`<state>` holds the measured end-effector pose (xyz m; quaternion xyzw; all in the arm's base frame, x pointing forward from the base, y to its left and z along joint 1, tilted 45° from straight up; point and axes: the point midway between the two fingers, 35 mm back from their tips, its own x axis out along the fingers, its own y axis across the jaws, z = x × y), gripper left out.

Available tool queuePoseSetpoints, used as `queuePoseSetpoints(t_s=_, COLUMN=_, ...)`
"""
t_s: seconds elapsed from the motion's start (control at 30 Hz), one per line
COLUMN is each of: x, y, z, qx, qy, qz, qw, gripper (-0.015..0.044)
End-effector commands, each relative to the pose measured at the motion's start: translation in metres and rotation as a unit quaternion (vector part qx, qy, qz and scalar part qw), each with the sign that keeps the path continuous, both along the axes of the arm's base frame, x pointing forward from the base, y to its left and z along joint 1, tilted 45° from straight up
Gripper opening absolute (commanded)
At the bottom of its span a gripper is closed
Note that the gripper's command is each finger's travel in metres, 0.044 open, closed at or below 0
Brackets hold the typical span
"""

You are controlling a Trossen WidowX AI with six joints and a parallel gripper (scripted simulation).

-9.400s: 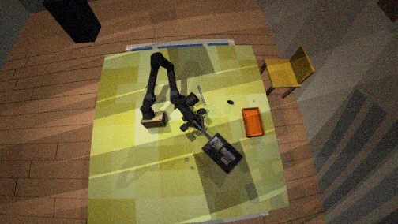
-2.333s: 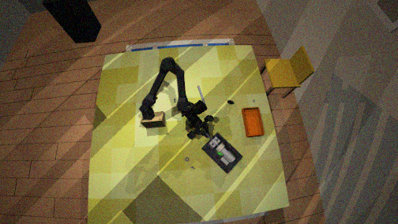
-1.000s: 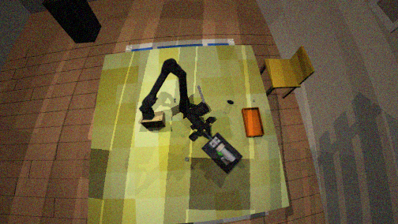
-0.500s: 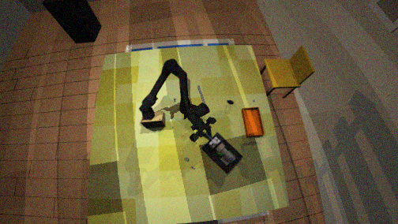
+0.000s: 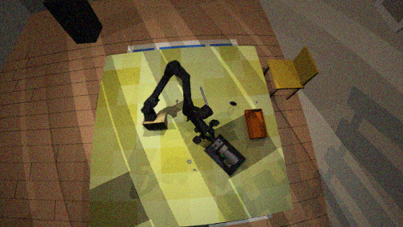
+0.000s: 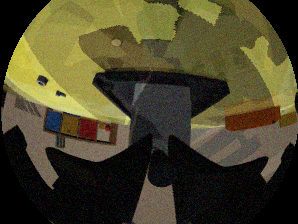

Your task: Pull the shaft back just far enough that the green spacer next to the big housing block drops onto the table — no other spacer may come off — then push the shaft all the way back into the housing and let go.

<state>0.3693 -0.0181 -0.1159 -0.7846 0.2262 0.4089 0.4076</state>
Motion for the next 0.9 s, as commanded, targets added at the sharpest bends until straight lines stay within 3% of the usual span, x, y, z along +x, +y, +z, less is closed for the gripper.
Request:
queuePoseSetpoints(t_s=0.0, x=0.0032, y=-0.0011, z=-0.0013, qx=-0.002, qy=-0.001, qz=0.001, qw=1.000, gripper=0.0000)
queuePoseSetpoints(t_s=0.4, x=0.0043, y=-0.0019, z=-0.0016, qx=-0.002, qy=-0.001, qz=0.001, qw=1.000, gripper=0.0000)
queuePoseSetpoints(t_s=0.87, x=-0.0017, y=-0.0001, z=0.0034, qx=0.000, qy=0.001, qz=0.001, qw=1.000, gripper=0.0368)
